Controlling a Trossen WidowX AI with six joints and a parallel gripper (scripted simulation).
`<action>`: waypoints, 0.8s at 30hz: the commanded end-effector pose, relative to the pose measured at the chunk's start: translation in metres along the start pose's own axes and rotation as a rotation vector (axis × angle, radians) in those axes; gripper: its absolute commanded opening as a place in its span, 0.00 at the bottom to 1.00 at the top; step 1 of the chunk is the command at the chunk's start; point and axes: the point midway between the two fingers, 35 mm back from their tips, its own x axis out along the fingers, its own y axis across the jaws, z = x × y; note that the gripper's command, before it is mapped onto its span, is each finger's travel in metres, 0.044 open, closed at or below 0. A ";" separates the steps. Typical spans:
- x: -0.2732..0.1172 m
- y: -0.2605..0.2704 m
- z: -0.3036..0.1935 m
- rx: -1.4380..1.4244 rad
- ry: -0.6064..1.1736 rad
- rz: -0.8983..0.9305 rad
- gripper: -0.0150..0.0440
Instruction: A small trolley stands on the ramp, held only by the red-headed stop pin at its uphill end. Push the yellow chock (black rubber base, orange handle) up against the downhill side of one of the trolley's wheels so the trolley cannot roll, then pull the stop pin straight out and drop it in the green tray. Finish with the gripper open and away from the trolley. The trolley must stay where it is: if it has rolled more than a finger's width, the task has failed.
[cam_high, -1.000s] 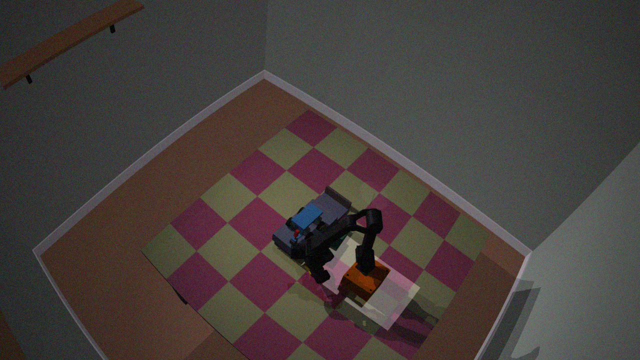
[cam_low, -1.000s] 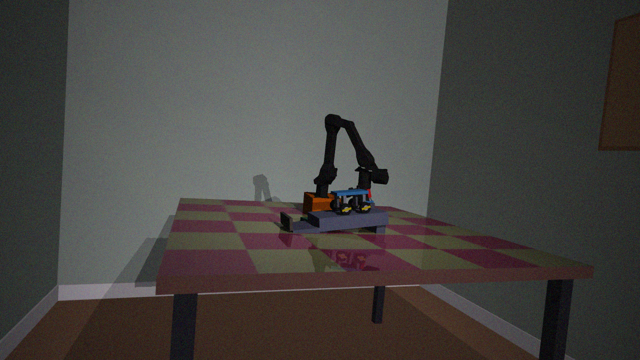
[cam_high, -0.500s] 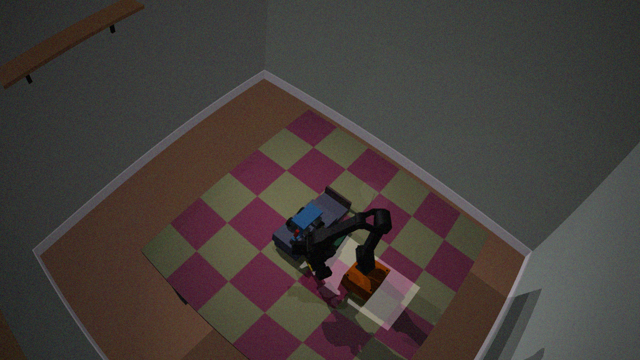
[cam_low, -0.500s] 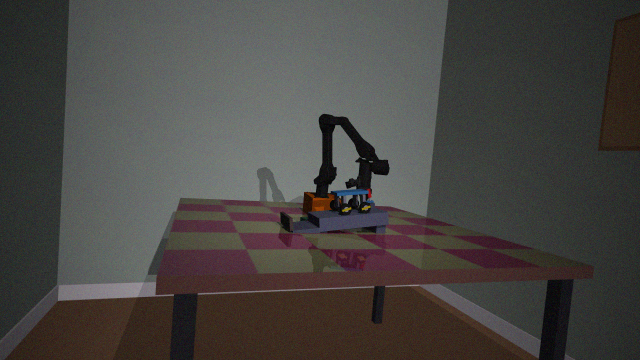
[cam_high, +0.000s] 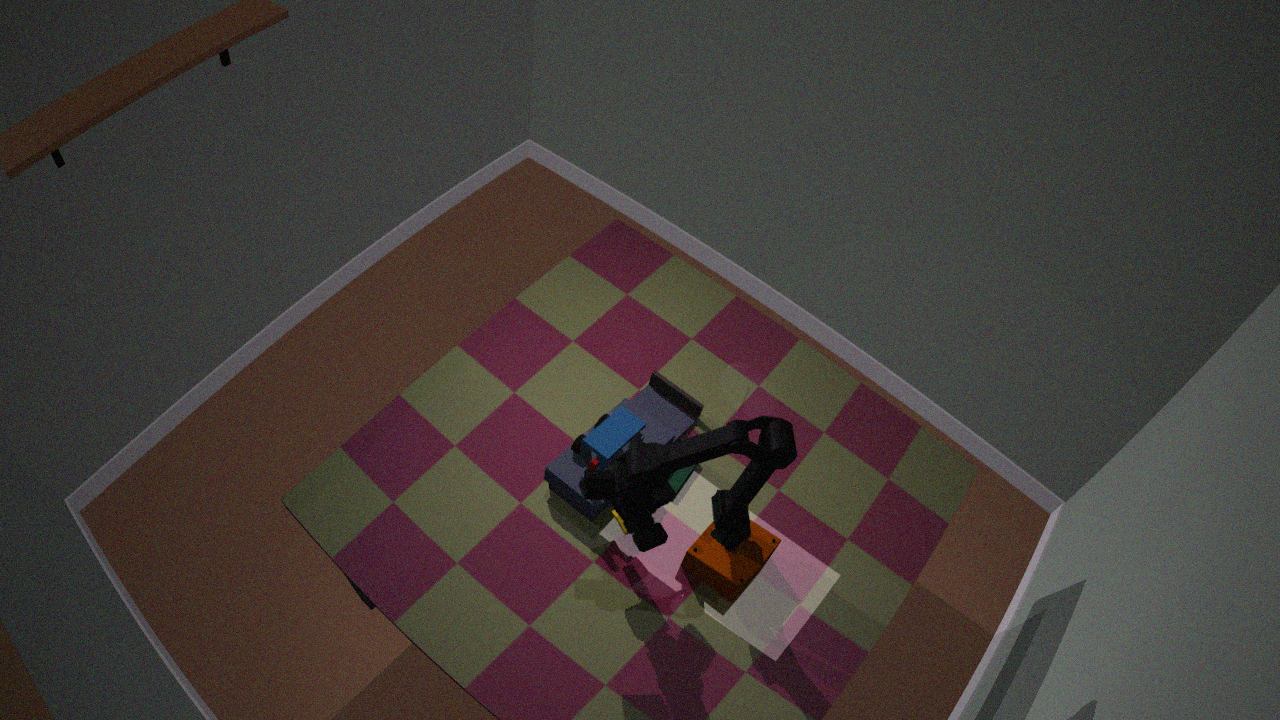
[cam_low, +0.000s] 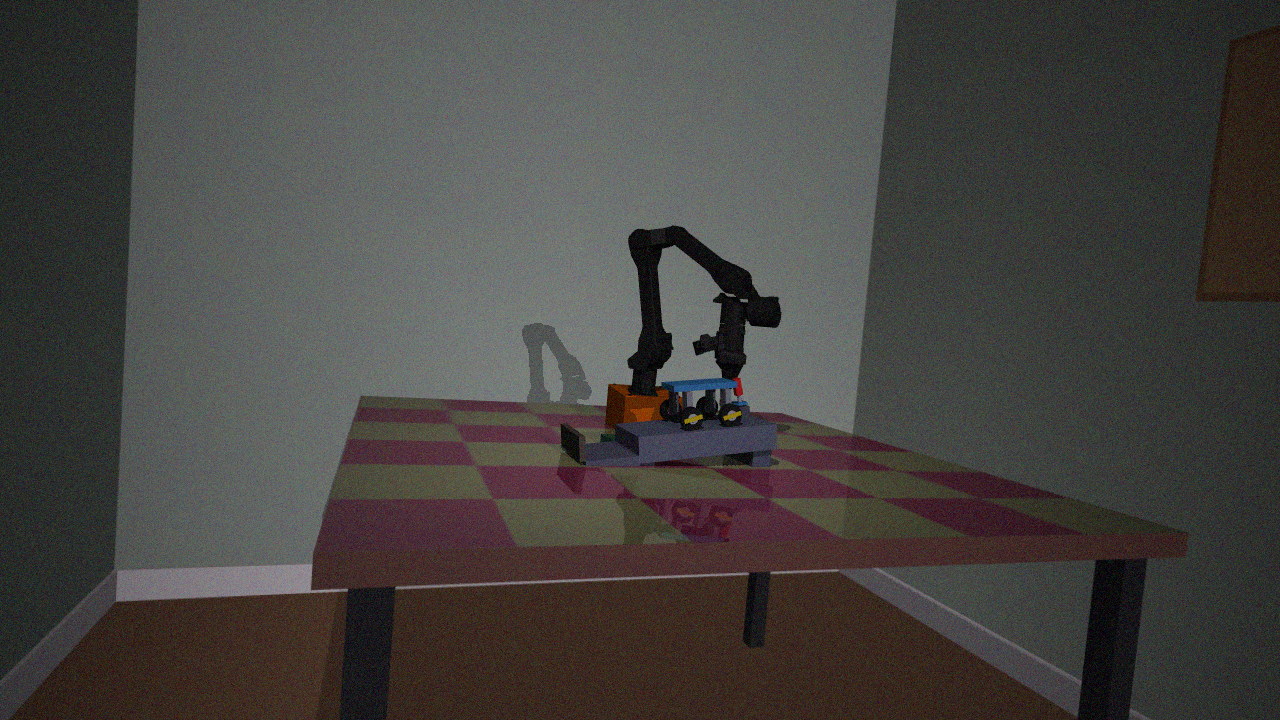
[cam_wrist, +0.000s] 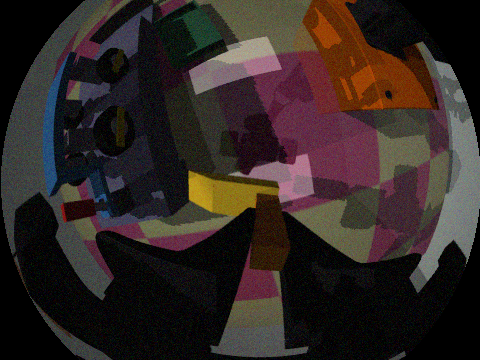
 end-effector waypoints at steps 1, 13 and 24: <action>-0.014 0.000 0.000 0.003 0.000 0.005 0.25; -0.053 0.002 0.000 0.003 0.000 0.005 0.25; -0.056 0.002 0.000 -0.106 0.000 0.004 0.25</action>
